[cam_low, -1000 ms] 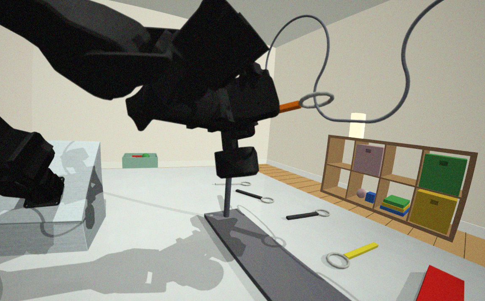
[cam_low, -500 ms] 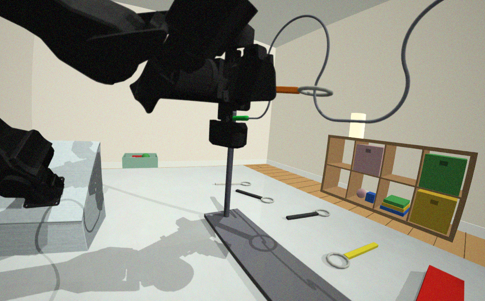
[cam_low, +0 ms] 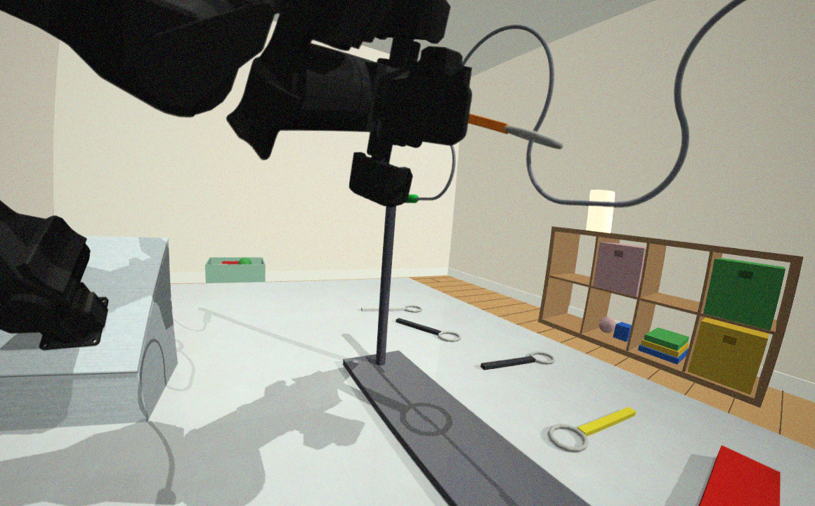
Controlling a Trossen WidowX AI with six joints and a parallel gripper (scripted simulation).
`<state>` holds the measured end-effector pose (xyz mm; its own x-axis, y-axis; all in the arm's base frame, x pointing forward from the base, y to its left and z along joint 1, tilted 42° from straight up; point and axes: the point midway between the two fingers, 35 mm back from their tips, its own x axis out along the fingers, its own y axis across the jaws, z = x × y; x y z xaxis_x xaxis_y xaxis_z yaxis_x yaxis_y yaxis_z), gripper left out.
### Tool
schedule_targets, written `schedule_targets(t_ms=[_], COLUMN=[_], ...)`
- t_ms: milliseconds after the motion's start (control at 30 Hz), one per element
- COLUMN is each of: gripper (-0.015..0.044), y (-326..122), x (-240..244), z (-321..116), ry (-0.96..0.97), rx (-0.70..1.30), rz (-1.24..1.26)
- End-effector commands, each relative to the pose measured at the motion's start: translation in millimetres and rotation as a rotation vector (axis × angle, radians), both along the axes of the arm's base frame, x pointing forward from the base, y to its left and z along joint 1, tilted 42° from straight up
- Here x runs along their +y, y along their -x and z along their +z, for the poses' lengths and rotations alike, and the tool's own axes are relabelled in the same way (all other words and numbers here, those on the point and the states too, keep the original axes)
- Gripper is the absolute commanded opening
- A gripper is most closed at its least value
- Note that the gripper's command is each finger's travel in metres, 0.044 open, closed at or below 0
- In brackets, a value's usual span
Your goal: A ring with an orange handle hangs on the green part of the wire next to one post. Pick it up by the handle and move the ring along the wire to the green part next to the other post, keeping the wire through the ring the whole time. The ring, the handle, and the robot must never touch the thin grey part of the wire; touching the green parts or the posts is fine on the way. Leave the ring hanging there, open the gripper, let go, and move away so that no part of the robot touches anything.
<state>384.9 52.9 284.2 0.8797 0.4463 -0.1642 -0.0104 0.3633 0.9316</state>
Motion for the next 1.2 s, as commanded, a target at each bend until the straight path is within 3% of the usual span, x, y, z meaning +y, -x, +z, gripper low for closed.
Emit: schedule_targets(t_ms=[0, 500, 1167], gripper=[-0.015, -0.015, -0.015], y=[0, -1, -1], x=[4, 8, 5], z=[9, 26, 22], ry=[-0.053, -0.072, 0.158], rx=[-0.003, -0.006, -0.005], rz=[0.004, 0.006, 0.02])
